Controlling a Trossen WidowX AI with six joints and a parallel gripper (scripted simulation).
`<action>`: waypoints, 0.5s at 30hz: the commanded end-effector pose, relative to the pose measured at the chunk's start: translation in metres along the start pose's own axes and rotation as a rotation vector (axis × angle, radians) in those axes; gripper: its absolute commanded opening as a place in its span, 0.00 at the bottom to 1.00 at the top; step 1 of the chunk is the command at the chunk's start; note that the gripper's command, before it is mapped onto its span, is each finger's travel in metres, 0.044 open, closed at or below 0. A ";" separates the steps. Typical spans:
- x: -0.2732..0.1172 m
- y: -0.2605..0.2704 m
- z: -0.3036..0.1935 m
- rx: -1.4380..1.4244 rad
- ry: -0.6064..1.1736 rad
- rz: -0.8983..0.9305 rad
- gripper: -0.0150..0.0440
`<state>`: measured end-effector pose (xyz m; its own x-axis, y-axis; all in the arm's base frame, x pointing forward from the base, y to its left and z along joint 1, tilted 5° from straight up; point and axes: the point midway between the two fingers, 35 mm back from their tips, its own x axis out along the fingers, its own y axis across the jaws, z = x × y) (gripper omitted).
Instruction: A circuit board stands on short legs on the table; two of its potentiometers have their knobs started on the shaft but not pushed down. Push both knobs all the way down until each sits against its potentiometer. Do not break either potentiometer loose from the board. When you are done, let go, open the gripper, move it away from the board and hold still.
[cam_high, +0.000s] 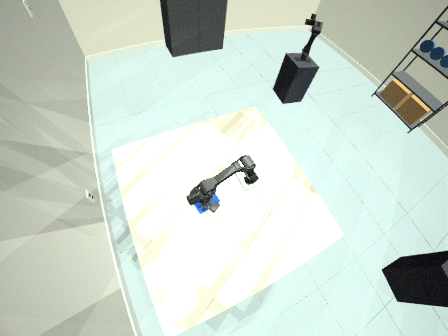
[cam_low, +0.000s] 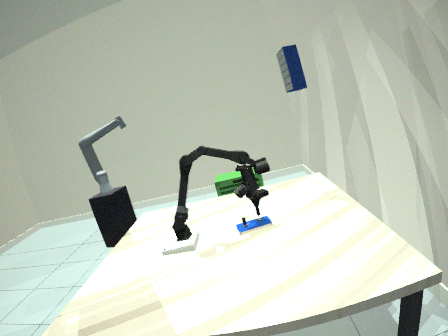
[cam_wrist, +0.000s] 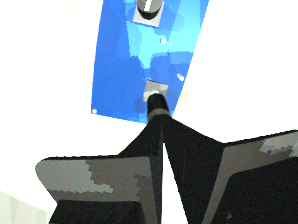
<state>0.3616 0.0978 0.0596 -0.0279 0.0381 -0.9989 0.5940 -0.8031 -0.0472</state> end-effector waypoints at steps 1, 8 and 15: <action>0.024 0.001 -0.002 0.004 -0.020 -0.003 0.25; 0.028 0.001 -0.002 0.004 -0.020 -0.004 0.25; 0.029 0.001 -0.002 0.004 -0.020 -0.004 0.25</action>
<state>0.3612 0.0979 0.0553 -0.0240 0.0391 -0.9989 0.5940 -0.8032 -0.0457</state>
